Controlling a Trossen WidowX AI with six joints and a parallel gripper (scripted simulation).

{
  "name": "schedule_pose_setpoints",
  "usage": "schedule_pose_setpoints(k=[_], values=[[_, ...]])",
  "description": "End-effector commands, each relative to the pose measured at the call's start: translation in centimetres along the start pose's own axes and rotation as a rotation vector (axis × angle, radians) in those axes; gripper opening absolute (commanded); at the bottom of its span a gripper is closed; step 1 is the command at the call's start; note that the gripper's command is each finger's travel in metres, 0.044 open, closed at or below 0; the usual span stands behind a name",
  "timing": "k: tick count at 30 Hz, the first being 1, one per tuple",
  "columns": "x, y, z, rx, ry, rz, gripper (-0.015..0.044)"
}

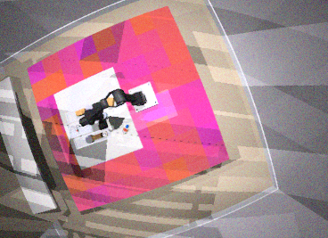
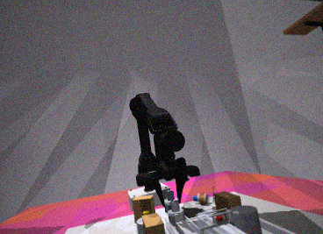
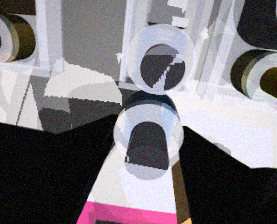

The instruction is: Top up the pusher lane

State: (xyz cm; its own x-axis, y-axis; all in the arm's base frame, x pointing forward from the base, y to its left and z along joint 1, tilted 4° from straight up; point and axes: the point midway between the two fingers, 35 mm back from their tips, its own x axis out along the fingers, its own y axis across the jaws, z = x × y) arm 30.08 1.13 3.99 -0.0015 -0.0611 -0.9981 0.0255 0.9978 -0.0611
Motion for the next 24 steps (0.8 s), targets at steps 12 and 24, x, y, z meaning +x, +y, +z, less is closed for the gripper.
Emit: schedule_pose_setpoints(k=[12,24], values=[[-0.4,0.0,1.7,-0.003,-0.038,0.000,0.0000],[-0.5,0.0,2.3,-0.003,-0.038,0.000,0.0000]])
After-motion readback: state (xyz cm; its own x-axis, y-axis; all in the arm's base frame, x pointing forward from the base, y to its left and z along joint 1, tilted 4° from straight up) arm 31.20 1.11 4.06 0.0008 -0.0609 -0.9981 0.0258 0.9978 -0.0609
